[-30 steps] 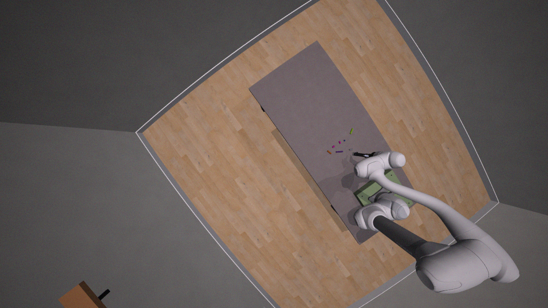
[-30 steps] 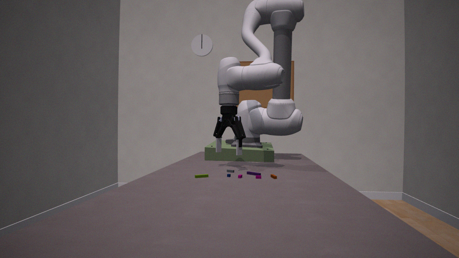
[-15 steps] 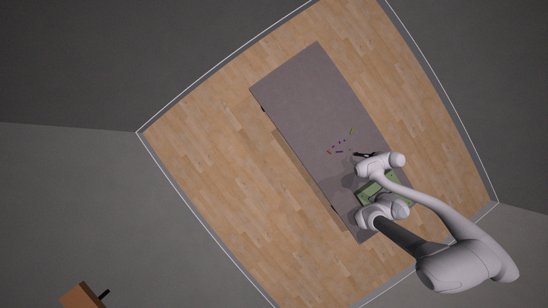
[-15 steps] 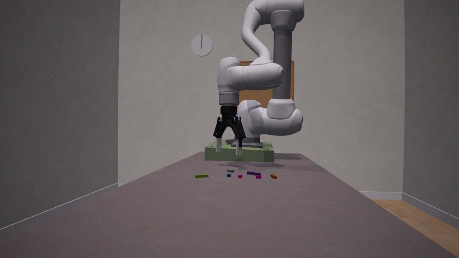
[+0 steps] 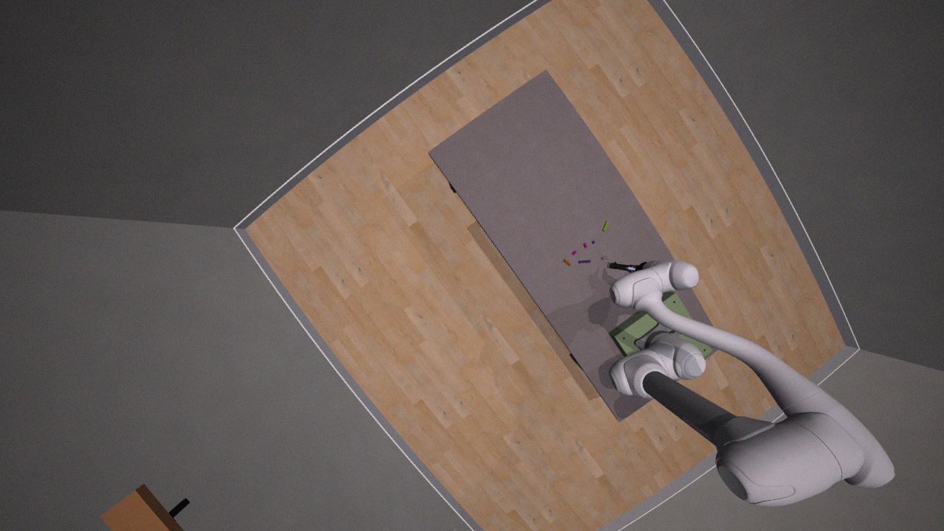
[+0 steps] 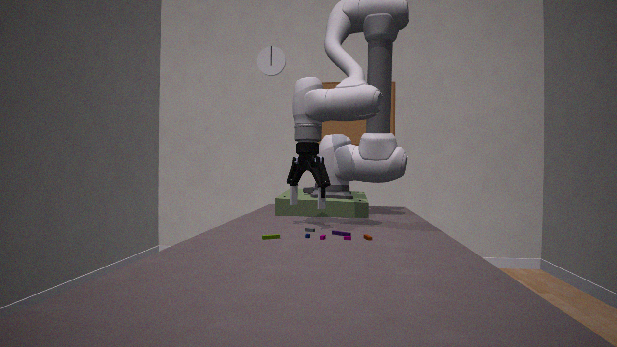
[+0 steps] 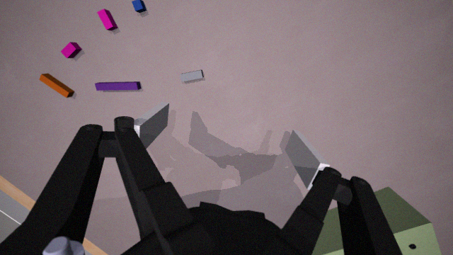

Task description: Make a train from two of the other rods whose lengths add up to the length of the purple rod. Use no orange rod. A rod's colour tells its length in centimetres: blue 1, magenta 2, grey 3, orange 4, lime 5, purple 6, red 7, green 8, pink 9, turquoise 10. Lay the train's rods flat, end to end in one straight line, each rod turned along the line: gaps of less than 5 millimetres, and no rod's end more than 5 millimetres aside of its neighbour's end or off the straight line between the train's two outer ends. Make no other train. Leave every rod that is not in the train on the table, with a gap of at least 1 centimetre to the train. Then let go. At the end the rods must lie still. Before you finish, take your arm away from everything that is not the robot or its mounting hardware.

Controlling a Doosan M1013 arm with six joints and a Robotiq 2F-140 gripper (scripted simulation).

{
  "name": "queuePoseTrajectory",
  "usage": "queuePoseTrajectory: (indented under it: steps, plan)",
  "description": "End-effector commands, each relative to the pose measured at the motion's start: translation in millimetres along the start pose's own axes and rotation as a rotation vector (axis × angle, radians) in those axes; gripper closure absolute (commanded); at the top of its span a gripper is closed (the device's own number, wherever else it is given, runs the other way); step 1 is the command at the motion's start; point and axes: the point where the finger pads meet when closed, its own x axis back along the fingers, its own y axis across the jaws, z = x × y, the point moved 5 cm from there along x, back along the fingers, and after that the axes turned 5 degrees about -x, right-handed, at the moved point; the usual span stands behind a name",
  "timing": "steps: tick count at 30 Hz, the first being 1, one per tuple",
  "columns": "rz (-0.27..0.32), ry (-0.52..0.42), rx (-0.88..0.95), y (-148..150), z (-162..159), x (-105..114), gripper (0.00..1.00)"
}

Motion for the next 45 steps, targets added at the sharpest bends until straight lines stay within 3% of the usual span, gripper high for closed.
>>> queuePoseTrajectory:
  steps: [1, 40, 45]
  plan:
    - [0.0, 0.0, 0.0, 0.0, 0.0, 0.1, 0.0]
    - [0.0, 0.0, -0.011, -1.1, 0.4, 0.1, 0.0]
    - [0.0, 0.0, -0.217, -23.2, 7.4, 0.6, 0.0]
